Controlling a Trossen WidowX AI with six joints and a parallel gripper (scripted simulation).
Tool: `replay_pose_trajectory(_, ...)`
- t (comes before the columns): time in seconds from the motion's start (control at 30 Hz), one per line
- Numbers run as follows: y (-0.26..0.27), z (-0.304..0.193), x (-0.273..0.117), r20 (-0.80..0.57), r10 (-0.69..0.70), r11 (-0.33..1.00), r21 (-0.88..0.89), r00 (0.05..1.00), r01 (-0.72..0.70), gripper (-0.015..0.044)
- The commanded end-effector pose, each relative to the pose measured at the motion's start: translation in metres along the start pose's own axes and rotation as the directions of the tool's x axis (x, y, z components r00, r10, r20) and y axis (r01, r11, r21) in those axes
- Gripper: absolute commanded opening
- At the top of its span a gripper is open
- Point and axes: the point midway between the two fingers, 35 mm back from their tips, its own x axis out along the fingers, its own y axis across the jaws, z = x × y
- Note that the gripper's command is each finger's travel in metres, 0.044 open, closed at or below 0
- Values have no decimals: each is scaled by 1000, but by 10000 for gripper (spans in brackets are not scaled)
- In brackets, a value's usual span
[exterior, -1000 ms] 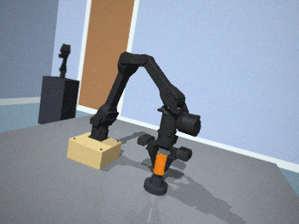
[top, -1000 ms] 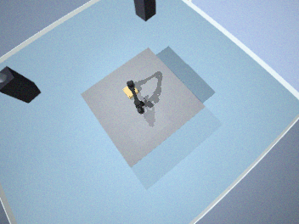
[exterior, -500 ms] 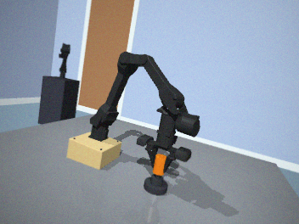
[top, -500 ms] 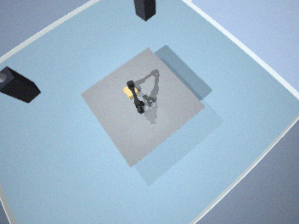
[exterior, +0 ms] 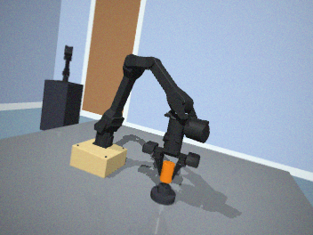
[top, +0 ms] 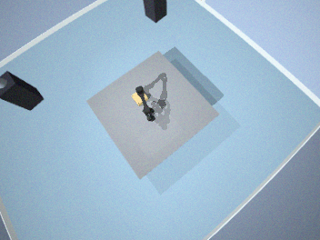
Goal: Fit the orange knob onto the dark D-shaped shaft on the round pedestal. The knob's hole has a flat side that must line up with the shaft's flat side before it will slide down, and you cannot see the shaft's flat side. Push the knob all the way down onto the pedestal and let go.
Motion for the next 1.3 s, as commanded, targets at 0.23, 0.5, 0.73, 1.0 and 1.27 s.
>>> replay_pose_trajectory(0.23,-3,0,1,-1,-7,999,-34,1000,7,0)
replay_pose_trajectory(0.5,-1,0,3,-1,-6,999,-34,1000,6,0)
replay_pose_trajectory(0.73,0,0,3,-1,-6,999,-34,1000,6,0)
replay_pose_trajectory(1.0,-1,-1,-1,-1,-6,998,-60,1000,6,0)
replay_pose_trajectory(1.27,-4,-1,-2,-2,-7,970,-241,1000,6,0)
